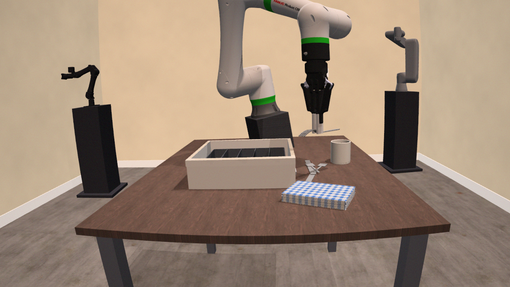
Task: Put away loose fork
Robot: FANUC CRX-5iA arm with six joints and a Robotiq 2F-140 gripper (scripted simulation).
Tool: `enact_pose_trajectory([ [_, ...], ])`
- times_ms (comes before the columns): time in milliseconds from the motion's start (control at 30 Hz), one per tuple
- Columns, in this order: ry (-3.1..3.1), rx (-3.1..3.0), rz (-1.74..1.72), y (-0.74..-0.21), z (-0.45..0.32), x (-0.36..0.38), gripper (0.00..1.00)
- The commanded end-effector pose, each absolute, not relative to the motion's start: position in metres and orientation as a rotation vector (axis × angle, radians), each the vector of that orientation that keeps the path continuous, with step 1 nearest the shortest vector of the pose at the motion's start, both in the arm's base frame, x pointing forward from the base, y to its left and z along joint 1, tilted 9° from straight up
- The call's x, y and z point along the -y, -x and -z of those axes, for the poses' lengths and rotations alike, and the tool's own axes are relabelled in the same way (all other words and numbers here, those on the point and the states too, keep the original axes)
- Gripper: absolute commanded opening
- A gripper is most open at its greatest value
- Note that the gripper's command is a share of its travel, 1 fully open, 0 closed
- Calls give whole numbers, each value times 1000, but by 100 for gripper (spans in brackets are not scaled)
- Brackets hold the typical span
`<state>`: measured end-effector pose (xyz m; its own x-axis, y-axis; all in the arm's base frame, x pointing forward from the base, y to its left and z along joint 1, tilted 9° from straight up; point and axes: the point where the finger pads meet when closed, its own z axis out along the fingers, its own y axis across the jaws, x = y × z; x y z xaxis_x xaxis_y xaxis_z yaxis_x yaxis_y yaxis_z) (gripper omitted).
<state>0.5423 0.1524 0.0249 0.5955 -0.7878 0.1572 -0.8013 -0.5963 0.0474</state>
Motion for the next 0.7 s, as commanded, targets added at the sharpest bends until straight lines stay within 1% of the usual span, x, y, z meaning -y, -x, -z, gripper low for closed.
enact_pose_trajectory([
  [0, -2704, 1352, -182, -542, -40, -155, 1],
  [667, -2704, 1352, -182, -541, -52, -157, 1],
])
